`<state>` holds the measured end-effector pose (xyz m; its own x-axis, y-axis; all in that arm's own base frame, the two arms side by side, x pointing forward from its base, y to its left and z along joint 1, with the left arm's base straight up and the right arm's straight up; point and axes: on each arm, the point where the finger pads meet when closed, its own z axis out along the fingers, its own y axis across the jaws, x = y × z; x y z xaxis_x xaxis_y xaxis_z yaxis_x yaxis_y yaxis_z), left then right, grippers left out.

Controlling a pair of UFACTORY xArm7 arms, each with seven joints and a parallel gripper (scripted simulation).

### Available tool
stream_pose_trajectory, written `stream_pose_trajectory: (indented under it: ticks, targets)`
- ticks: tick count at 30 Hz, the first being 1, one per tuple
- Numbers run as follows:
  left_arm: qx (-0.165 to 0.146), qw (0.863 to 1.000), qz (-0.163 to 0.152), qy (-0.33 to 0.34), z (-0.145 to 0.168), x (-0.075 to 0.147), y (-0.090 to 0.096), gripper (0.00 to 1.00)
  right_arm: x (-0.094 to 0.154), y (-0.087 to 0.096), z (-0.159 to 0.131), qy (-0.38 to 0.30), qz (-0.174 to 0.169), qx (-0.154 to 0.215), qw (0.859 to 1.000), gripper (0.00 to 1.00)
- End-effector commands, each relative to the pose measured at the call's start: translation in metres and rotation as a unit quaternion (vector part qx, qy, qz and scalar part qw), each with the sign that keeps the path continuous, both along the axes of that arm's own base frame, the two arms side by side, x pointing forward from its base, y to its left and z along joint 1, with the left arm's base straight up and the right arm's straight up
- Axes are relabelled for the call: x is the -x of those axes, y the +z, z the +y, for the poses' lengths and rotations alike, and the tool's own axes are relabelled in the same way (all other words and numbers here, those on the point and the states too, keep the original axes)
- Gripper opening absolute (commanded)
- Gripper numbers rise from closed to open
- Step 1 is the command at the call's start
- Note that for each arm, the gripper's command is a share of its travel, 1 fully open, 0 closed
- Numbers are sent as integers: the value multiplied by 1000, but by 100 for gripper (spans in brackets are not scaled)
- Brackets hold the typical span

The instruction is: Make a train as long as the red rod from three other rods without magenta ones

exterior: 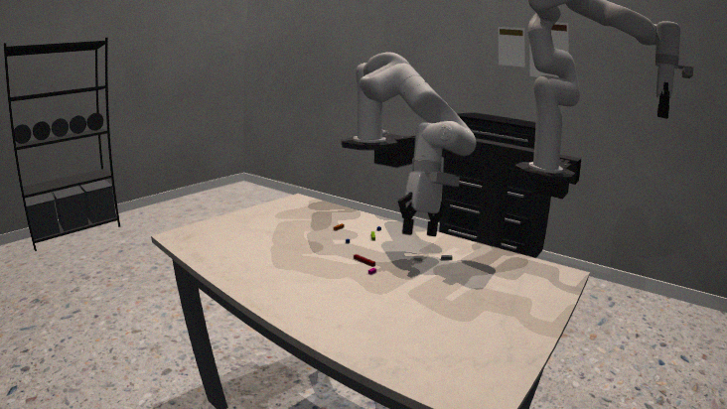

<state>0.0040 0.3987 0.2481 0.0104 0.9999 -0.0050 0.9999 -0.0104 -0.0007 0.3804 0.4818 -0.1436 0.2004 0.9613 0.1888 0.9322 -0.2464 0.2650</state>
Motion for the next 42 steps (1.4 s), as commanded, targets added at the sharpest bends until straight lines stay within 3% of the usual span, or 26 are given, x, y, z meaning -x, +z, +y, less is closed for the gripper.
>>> stream_pose_trajectory:
  ticks: [1,5,6,13,20,22,23,29,37,39,40,42]
  targets:
    - [-3,1000,0,0,1,0,2,100,-23,5,10,72,-43,-4,996,100]
    - [-3,1000,0,0,1,0,2,100,-30,7,14,102,-59,-2,993,100]
    - [-3,1000,0,0,1,0,2,100,-41,10,20,144,-82,1,986,100]
    - [-3,1000,0,0,1,0,2,100,-62,18,34,238,-132,13,962,100]
    - [-3,1000,0,0,1,0,2,100,-80,27,50,337,-182,31,923,100]
    - [-3,1000,0,0,1,0,2,100,-80,27,50,337,-182,31,923,100]
    - [-3,1000,0,0,1,0,2,100,-86,31,56,376,-200,39,904,100]
    - [-3,1000,0,0,1,0,2,100,-95,38,68,449,-234,56,861,100]
    - [-3,1000,0,0,1,0,2,100,-104,47,86,549,-276,82,784,100]
    - [-3,1000,0,0,1,0,2,100,-104,47,86,549,-276,82,784,100]
    - [-3,1000,0,0,1,0,2,100,-106,50,91,583,-289,93,753,100]
    - [-3,1000,0,0,1,0,2,100,-106,52,94,600,-295,98,737,100]
